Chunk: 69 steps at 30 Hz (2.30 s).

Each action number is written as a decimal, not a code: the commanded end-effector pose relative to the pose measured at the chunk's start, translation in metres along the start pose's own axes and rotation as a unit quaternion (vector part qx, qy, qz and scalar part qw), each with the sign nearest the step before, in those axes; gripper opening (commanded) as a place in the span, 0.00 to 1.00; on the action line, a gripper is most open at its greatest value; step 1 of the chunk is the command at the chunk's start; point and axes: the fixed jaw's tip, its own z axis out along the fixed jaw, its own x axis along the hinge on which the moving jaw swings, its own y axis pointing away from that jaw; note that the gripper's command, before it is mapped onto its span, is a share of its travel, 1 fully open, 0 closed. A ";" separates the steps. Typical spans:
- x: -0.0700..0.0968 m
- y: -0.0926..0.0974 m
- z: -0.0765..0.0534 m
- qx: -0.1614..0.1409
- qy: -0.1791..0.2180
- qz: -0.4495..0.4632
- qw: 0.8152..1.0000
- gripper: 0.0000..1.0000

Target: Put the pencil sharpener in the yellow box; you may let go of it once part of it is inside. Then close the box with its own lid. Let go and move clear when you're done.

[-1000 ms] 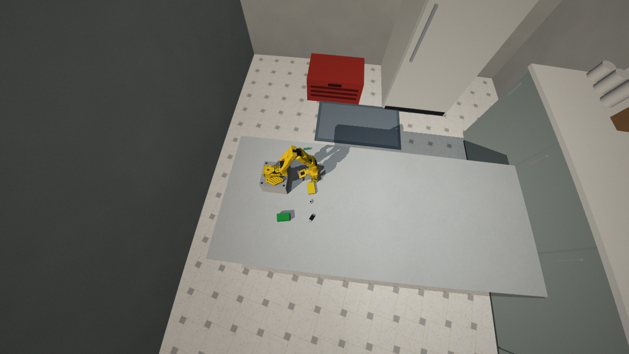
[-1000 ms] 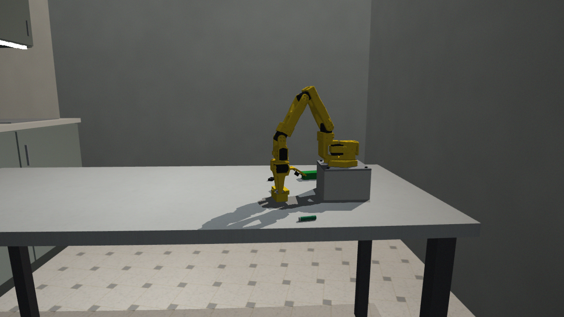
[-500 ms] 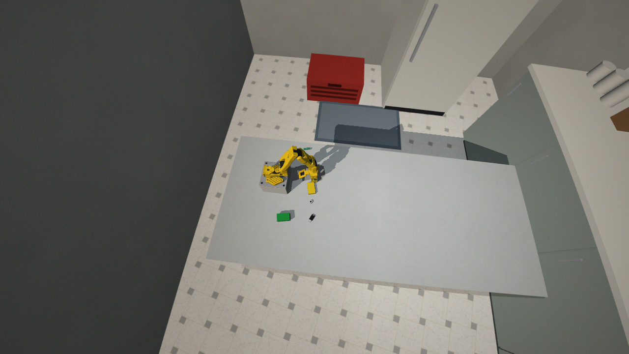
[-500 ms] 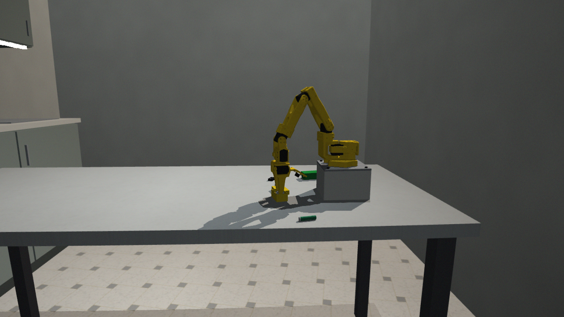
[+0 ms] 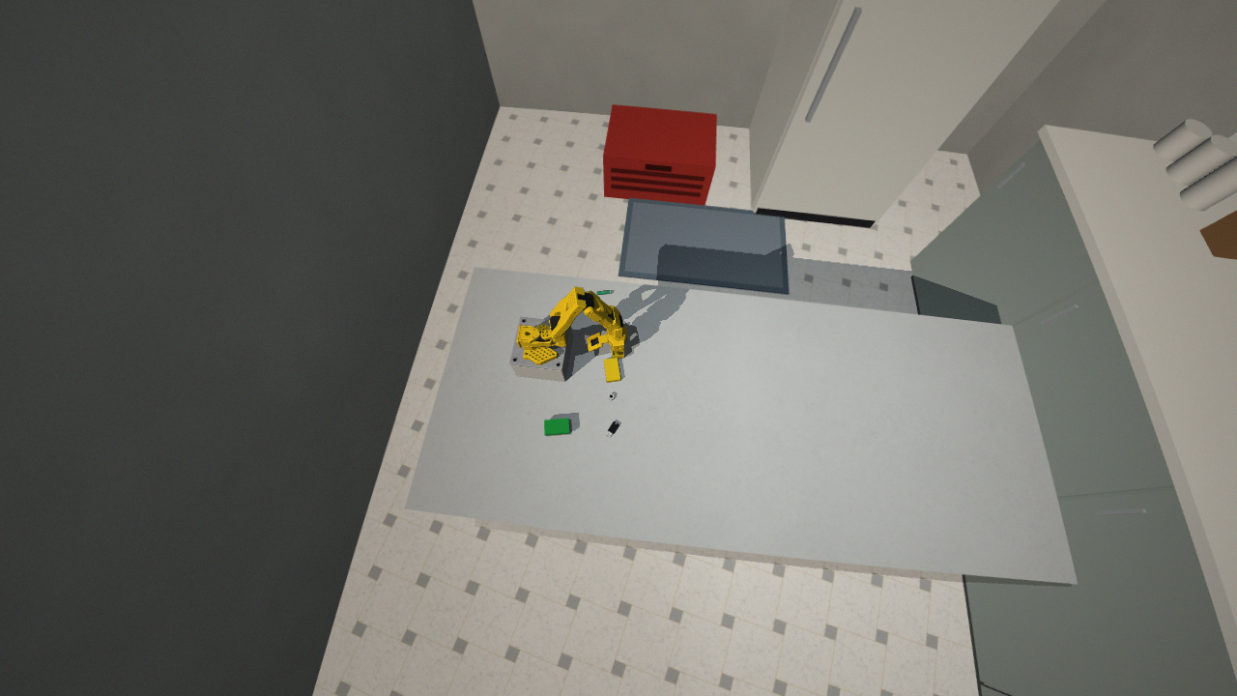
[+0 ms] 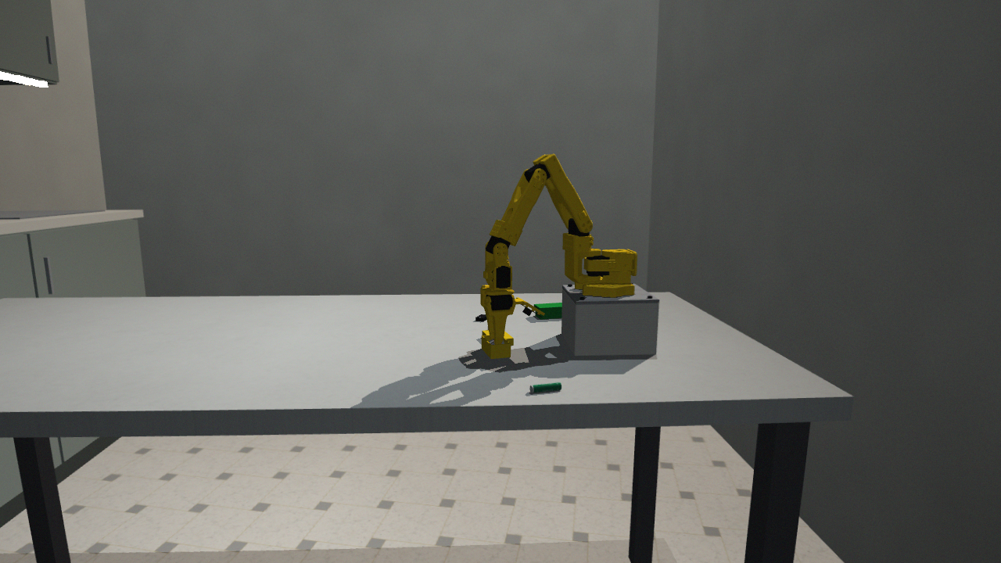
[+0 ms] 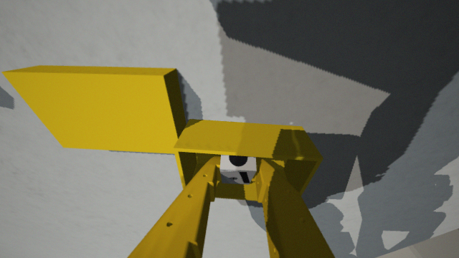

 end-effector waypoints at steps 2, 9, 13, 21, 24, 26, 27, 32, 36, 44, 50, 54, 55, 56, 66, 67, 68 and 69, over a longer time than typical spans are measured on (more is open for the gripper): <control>0.000 0.001 0.002 0.001 -0.001 0.000 1.000 0.06; 0.000 0.001 0.002 0.001 -0.001 0.000 1.000 0.06; 0.000 0.001 0.003 0.001 -0.001 0.000 1.000 0.06; 0.000 0.001 0.003 0.001 -0.001 0.000 1.000 0.06; 0.000 0.001 0.003 0.001 -0.001 0.000 1.000 0.06; 0.000 0.001 0.003 0.001 -0.001 0.000 1.000 0.06; 0.000 0.001 0.003 0.001 -0.001 0.000 1.000 0.06; 0.000 0.001 0.003 0.001 -0.001 0.000 1.000 0.06; 0.000 0.001 0.004 0.001 -0.001 0.000 1.000 0.06; 0.000 0.001 0.006 0.001 -0.001 0.000 1.000 0.06; 0.000 0.001 0.006 0.001 -0.001 0.000 1.000 0.06; 0.000 0.001 0.007 0.001 -0.001 0.000 1.000 0.06; 0.000 0.001 0.007 0.001 -0.001 0.000 1.000 0.06; 0.000 0.001 0.008 0.001 -0.001 0.000 1.000 0.06; 0.000 0.001 0.009 0.001 -0.001 0.000 1.000 0.06; 0.000 0.001 0.009 0.001 -0.001 0.000 1.000 0.06; 0.000 0.001 0.009 0.001 -0.001 0.000 1.000 0.06; 0.000 0.001 0.009 0.001 -0.001 0.000 1.000 0.06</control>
